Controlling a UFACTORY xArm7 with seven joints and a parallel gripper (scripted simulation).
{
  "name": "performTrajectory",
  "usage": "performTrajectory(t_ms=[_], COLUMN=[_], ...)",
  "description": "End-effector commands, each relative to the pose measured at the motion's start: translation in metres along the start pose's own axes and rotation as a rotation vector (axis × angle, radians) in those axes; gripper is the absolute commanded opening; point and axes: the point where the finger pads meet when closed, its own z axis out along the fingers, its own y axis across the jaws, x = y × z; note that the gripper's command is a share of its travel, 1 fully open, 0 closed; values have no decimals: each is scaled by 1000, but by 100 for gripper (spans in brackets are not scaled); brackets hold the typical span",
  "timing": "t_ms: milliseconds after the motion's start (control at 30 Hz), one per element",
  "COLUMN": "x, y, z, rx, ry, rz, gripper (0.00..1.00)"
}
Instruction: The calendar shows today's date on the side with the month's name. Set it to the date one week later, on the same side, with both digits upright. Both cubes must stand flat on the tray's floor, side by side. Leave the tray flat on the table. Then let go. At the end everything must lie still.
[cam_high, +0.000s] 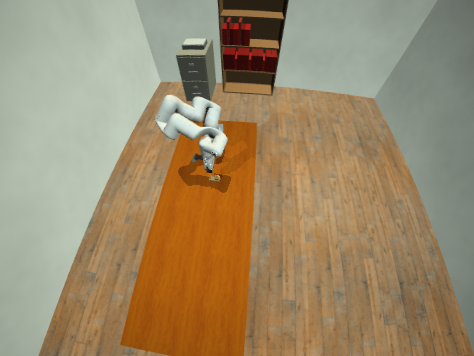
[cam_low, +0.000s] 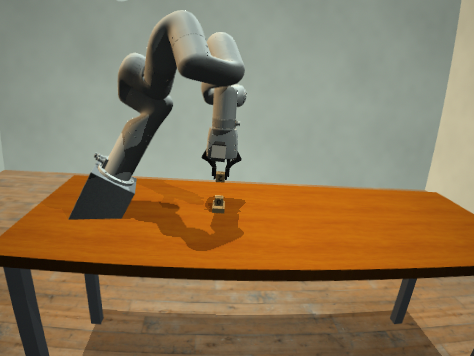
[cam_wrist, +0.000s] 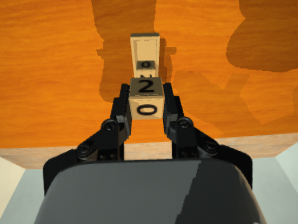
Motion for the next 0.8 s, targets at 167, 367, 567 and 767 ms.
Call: performTrajectory(t_ms=[167,367,567,767], x=[0,0,0,0], y=[-1,-1,-1,-1], z=[16,29,49,61], rx=[2,2,2,2], ry=[0,0,0,0], rz=[-1,-1,-1,-1], gripper=[27,27,27,27])
